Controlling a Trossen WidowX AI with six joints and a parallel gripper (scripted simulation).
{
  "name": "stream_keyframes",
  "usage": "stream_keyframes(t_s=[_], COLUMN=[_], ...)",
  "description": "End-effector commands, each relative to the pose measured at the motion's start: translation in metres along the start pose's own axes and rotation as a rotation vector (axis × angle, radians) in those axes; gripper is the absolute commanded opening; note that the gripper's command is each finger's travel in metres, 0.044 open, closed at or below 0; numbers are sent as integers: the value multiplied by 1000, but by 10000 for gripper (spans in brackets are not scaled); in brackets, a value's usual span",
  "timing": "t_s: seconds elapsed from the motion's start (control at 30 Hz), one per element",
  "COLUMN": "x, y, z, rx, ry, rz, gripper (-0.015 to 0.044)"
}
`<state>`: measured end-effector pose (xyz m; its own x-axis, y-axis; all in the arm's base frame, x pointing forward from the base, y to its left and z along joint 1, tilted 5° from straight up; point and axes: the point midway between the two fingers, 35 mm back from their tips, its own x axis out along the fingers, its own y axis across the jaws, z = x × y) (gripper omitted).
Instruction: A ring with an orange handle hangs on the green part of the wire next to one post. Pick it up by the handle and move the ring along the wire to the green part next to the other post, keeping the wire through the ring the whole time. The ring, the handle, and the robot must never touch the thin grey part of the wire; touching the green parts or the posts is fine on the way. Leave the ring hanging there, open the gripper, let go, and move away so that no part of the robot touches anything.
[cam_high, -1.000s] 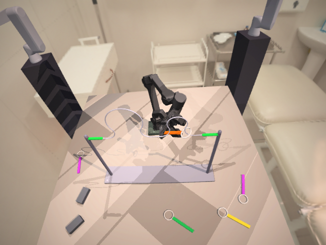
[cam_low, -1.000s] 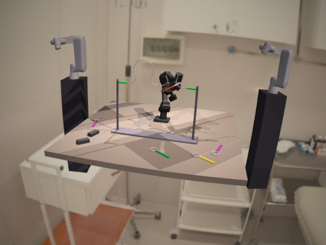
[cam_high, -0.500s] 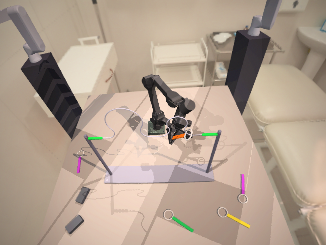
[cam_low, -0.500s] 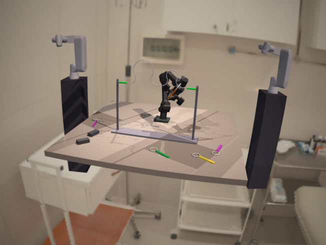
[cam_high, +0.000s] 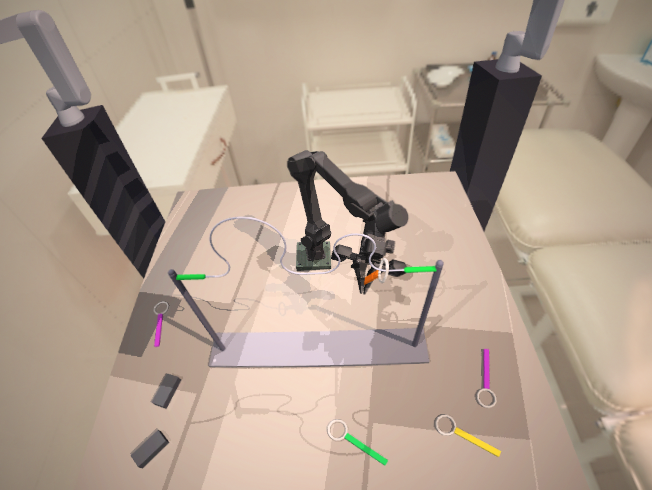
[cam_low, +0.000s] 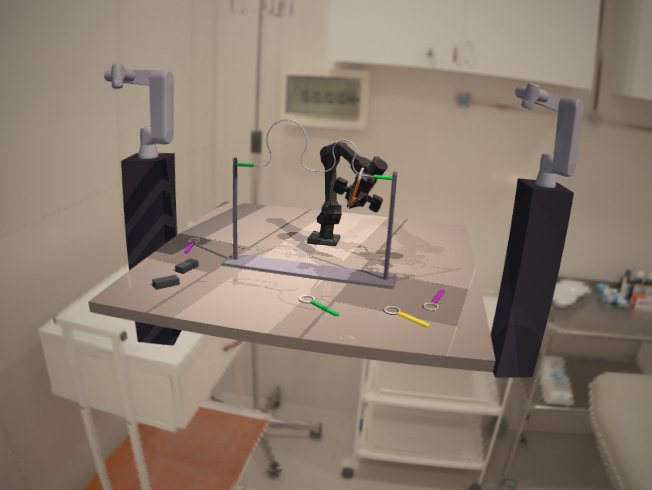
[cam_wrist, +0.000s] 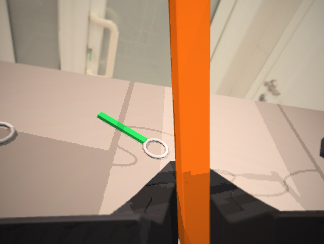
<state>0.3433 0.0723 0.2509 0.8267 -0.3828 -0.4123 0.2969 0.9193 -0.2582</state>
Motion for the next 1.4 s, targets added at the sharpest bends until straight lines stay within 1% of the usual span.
stream_keyframes(t_s=[0.0, 0.47, 1.37], x=[-2, -9, -17], y=[14, 46, 75], z=[2, 8, 16], rx=[73, 218, 256], ry=[8, 27, 30], rz=[35, 102, 119], gripper=[-150, -150, -150])
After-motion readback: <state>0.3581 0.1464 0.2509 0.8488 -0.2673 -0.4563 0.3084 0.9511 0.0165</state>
